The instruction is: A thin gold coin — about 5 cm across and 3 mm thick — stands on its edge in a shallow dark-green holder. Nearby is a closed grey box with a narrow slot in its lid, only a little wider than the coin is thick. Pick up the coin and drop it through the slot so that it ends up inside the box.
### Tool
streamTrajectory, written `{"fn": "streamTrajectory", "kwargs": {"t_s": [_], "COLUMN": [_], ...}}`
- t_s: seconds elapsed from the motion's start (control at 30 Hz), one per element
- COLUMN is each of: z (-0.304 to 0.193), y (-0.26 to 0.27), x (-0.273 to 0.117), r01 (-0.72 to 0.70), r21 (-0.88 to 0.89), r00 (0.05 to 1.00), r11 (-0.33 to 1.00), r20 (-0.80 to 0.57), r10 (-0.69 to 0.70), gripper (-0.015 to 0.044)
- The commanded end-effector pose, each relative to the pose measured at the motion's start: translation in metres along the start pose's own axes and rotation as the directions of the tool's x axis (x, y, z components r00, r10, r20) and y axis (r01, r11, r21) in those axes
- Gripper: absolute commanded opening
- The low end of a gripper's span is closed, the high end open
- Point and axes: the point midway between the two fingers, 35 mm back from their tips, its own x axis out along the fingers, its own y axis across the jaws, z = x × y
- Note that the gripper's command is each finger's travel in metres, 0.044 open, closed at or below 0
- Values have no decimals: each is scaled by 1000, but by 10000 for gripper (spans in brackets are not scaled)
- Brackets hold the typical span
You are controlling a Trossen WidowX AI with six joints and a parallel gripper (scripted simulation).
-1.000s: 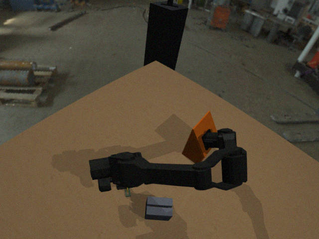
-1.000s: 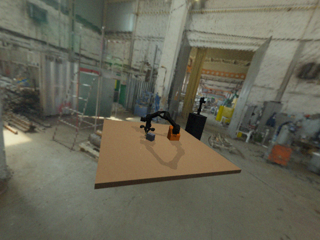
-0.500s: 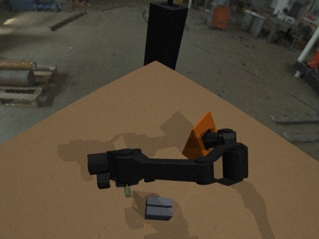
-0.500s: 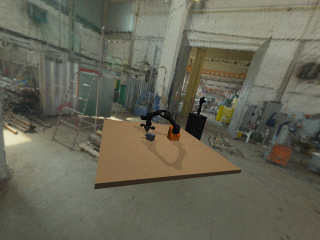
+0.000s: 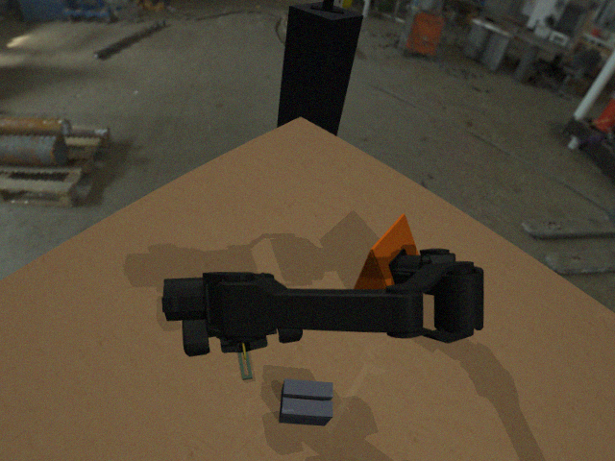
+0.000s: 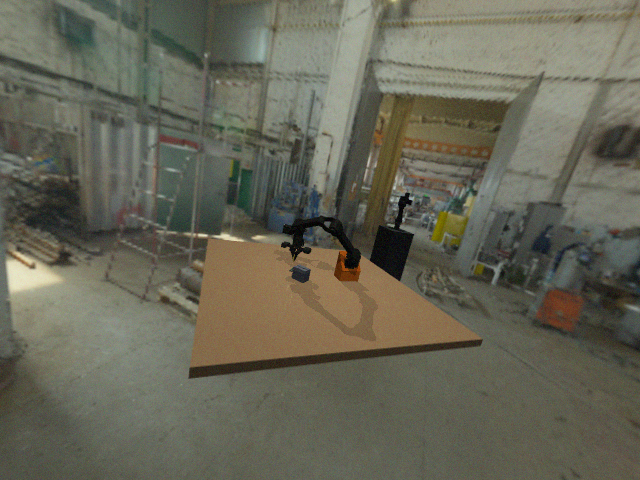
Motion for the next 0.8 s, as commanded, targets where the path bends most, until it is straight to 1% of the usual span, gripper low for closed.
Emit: {"fn": "streamTrajectory", "kwargs": {"t_s": [0.0, 0.3, 0.43, 0.6, 0.77], "z": [-1, -1, 0, 1, 2], "y": [1, -1, -2, -2, -3], "x": [-14, -37, -38, -38, -39], "r01": [-11, -10, -10, -9, -8], "r21": [-13, -13, -18, -162, -325], "r00": [1000, 1000, 1000, 1000, 1000], "r11": [1000, 1000, 1000, 987, 946], "r20": [3, 3, 2, 3, 3], "r10": [11, 10, 10, 10, 10], "gripper": [0, 0, 0, 0, 0]}}
